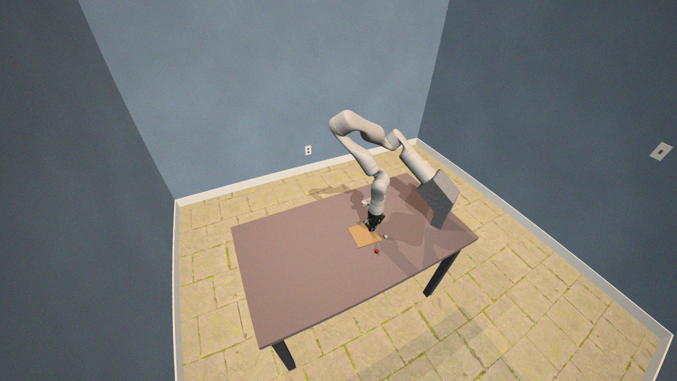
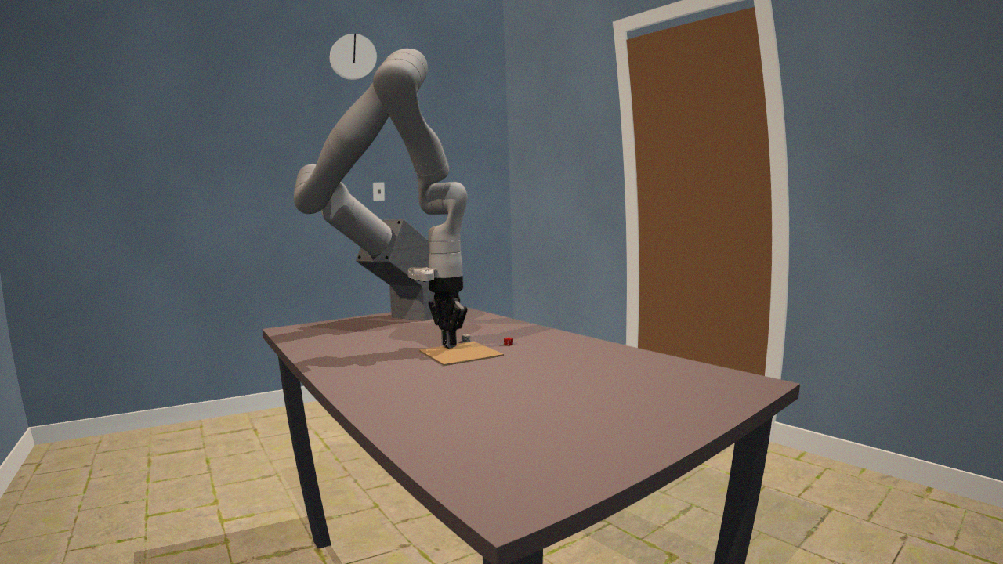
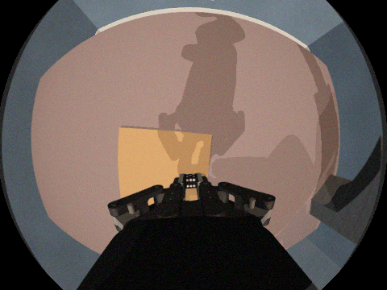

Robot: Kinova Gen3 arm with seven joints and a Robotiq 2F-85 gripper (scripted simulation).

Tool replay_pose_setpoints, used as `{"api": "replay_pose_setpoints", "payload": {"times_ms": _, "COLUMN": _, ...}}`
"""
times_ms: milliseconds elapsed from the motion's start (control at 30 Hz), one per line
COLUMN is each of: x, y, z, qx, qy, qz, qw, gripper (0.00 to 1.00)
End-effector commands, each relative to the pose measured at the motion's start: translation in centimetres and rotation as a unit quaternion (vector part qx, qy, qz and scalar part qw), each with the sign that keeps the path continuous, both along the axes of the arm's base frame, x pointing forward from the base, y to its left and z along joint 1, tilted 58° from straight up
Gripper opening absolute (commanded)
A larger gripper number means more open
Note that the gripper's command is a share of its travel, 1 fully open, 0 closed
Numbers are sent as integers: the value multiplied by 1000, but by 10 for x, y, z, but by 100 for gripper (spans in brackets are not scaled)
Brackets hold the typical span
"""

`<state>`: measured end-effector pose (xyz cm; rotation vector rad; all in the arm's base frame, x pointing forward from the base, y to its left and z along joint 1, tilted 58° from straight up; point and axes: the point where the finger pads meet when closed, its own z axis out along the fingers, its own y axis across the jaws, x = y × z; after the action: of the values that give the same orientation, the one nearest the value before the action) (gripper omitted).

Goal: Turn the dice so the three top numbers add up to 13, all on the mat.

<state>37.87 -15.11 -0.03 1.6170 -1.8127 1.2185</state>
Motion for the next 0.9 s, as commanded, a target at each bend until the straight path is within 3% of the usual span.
{"api": "replay_pose_setpoints", "payload": {"times_ms": 0, "x": 0, "y": -2, "z": 0, "qx": 0, "qy": -3, "qz": -1, "qw": 1000, "gripper": 11}}
{"api": "replay_pose_setpoints", "payload": {"times_ms": 467, "x": 0, "y": -2, "z": 0, "qx": 0, "qy": -3, "qz": -1, "qw": 1000, "gripper": 11}}
{"api": "replay_pose_setpoints", "payload": {"times_ms": 867, "x": 0, "y": -2, "z": 0, "qx": 0, "qy": -3, "qz": -1, "qw": 1000, "gripper": 27}}
